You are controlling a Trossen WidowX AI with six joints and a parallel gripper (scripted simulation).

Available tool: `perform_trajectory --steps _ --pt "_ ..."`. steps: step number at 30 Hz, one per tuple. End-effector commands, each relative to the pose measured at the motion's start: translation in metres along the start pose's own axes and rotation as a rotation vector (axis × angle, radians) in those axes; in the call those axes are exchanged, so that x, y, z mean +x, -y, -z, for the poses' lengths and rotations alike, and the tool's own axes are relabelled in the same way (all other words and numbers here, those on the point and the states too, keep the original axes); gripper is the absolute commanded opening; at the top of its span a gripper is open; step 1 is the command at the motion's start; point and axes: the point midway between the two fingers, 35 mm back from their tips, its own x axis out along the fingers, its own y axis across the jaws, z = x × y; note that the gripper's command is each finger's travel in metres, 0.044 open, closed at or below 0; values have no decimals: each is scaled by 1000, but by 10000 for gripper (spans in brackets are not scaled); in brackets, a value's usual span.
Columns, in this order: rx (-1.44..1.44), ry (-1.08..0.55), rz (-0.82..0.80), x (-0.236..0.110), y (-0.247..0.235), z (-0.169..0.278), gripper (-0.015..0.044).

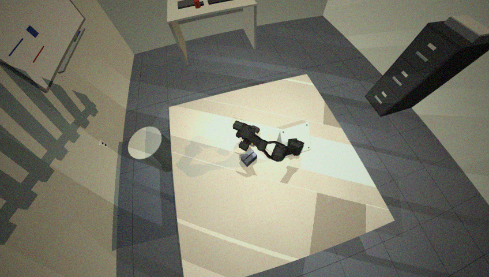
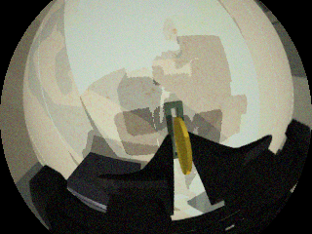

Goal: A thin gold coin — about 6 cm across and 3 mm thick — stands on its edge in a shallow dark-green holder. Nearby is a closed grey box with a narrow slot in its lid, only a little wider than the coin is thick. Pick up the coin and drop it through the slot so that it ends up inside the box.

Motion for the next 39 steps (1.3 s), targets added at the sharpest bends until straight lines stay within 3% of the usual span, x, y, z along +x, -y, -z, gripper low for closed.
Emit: perform_trajectory --steps 1,13,39 --pt "9 -7 -4 3 1 1 0" --pt "9 -6 -4 1 1 1 0" --pt "10 -2 0 -63 0 -3 0"
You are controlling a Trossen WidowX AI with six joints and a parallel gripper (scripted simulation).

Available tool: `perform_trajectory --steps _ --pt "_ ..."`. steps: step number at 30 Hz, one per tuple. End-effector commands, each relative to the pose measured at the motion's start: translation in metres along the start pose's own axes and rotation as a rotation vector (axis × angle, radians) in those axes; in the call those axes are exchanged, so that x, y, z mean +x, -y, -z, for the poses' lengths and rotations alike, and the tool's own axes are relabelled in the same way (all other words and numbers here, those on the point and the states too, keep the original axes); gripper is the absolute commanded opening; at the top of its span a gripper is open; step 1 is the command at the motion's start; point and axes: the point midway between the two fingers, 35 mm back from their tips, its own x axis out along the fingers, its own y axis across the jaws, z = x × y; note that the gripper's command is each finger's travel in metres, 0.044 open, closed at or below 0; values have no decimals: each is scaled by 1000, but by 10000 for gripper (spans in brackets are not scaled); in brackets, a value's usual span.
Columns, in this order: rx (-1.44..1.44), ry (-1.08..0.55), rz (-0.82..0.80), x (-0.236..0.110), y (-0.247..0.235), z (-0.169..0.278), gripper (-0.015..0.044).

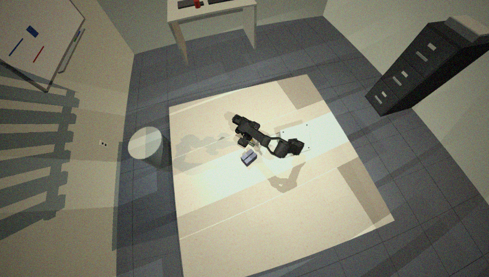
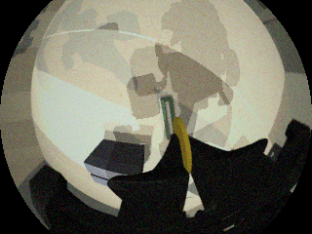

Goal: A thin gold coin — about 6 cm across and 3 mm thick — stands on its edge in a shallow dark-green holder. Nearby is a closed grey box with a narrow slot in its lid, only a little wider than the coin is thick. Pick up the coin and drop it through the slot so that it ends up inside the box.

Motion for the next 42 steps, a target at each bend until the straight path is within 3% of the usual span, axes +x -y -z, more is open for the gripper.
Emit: perform_trajectory --steps 1,17,42 --pt "-13 15 4 -16 -2 -1 0" --pt "-35 14 4 -43 -1 2 0" --pt "-882 11 10 -44 4 -1 0"
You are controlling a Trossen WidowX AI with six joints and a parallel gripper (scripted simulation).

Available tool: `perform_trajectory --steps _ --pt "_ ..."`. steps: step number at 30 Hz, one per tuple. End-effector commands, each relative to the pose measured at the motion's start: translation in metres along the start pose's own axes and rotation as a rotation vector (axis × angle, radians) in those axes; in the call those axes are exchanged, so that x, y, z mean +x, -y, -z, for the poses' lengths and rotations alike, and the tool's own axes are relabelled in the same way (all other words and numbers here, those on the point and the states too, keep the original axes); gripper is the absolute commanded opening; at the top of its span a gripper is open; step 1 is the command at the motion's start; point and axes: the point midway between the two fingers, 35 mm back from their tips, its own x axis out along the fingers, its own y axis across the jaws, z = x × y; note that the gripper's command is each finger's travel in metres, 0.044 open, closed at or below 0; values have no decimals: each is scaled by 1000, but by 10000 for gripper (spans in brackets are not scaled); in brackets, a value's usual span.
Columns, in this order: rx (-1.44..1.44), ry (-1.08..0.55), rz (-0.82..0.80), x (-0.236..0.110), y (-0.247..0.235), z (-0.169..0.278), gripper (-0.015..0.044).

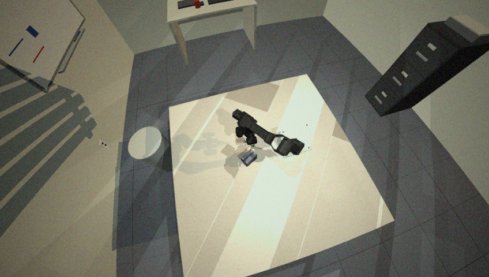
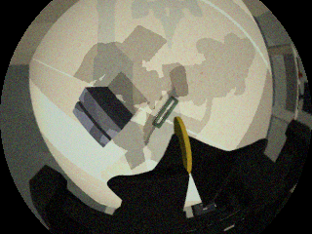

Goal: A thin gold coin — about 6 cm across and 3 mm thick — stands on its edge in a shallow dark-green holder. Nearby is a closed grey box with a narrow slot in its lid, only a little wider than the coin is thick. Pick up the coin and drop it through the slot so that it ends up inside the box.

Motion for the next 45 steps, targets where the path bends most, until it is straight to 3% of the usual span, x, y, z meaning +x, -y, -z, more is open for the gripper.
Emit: perform_trajectory --steps 1,13,45 --pt "-148 -5 1 0 2 1 0" --pt "-534 -5 0 0 5 1 0" --pt "-539 -5 5 -3 -55 -20 0"
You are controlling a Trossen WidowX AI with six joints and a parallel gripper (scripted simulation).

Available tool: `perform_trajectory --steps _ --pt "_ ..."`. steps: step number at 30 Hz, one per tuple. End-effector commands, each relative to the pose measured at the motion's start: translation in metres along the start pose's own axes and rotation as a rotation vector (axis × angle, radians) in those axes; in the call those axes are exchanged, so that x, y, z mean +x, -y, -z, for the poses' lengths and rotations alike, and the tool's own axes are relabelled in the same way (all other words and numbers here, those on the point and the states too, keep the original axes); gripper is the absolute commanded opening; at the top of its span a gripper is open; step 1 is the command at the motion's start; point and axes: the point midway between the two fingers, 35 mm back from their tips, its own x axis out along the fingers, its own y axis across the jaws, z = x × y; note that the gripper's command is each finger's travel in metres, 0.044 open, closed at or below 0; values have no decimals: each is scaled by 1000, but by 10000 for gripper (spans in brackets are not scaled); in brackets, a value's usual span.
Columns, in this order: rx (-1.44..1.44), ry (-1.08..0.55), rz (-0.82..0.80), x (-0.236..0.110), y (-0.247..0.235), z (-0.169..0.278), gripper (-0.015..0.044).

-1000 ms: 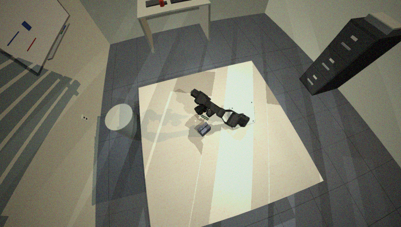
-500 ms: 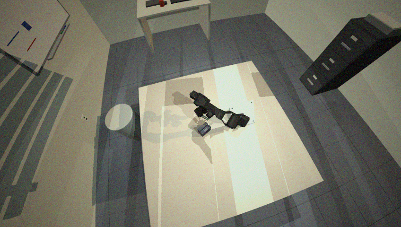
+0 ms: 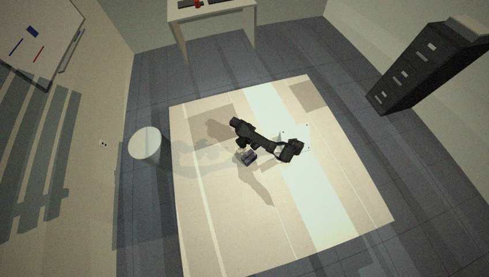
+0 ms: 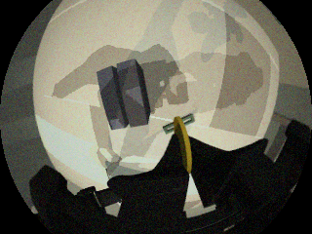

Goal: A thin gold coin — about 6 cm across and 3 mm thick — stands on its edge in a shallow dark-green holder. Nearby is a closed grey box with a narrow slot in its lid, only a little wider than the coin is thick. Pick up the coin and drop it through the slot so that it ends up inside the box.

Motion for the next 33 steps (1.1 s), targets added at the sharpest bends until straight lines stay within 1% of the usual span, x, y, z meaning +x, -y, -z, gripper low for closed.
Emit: perform_trajectory --steps 1,27,33 --pt "0 6 2 -2 -10 -10 0" --pt "-1 10 -9 0 -63 -52 0" --pt "-3 5 -9 1 -60 -51 0"
